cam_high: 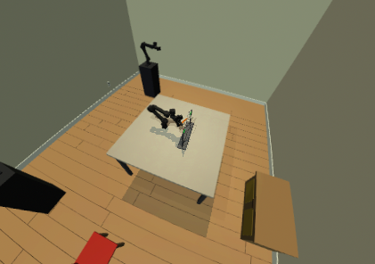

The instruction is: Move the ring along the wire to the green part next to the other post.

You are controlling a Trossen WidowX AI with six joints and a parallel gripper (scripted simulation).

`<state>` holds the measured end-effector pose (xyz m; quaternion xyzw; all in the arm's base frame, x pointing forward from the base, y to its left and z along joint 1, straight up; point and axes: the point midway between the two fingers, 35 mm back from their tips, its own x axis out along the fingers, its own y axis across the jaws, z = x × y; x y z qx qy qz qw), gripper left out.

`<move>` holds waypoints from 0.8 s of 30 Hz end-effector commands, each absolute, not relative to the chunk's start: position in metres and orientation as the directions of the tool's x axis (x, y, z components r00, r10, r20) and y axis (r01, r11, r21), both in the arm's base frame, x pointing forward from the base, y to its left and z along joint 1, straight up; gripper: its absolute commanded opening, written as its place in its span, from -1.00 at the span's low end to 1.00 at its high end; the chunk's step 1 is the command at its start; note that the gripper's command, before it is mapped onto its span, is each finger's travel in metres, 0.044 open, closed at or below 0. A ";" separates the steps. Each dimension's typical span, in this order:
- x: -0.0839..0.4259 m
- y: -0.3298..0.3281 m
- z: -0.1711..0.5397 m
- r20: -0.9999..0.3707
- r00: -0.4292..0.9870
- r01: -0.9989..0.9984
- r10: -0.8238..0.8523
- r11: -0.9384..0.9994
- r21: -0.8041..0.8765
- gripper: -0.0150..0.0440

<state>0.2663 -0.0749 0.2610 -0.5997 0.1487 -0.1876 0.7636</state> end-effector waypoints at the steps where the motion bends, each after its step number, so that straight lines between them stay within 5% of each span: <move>1: 0.266 -0.072 0.247 -0.045 0.884 0.095 -0.465 0.274 -0.957 -1.00; 24: 0.267 -0.040 0.191 -0.246 0.894 0.062 -0.374 0.648 -0.759 -1.00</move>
